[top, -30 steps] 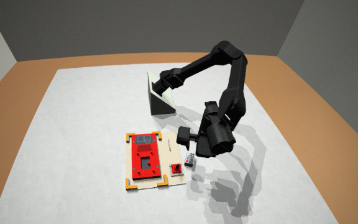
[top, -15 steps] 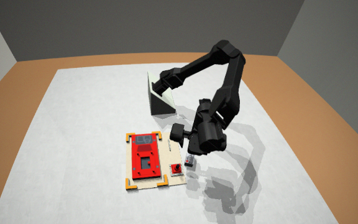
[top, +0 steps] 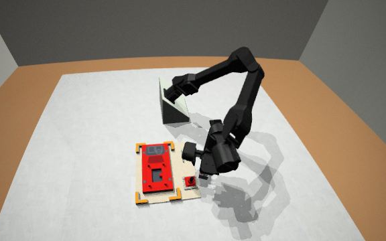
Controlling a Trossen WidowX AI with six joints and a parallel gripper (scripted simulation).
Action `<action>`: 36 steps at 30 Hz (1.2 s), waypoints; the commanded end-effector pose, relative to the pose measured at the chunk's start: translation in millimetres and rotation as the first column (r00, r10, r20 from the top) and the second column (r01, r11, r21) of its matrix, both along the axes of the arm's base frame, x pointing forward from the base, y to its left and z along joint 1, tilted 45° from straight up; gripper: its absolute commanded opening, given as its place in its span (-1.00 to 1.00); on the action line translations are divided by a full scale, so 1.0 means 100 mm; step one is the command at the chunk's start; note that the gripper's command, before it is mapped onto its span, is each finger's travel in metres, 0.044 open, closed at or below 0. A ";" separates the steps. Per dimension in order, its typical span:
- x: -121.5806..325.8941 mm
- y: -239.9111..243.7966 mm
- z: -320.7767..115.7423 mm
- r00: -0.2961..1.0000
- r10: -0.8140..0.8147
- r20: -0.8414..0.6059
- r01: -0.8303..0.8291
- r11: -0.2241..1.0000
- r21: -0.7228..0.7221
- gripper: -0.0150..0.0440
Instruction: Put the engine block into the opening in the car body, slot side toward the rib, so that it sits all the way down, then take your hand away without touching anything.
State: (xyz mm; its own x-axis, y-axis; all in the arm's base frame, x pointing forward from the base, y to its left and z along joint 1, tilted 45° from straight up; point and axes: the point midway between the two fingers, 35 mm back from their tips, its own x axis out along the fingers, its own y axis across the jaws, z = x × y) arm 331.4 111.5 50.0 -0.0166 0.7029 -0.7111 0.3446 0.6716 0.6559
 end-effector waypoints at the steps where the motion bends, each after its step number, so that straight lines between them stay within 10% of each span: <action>1: -0.02 0.05 -0.05 1.000 -0.003 -0.012 0.003 1.000 0.005 1.00; 20: -0.03 0.23 -0.24 1.000 -0.003 -0.012 0.003 1.000 0.006 1.00; 36: -0.03 0.23 -0.24 1.000 -0.003 -0.012 0.003 1.000 0.006 -0.16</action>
State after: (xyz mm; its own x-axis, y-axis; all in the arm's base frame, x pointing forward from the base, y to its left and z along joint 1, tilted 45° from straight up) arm 329.0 134.2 26.1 -0.0221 0.7049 -0.7090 0.3491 0.6700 0.6552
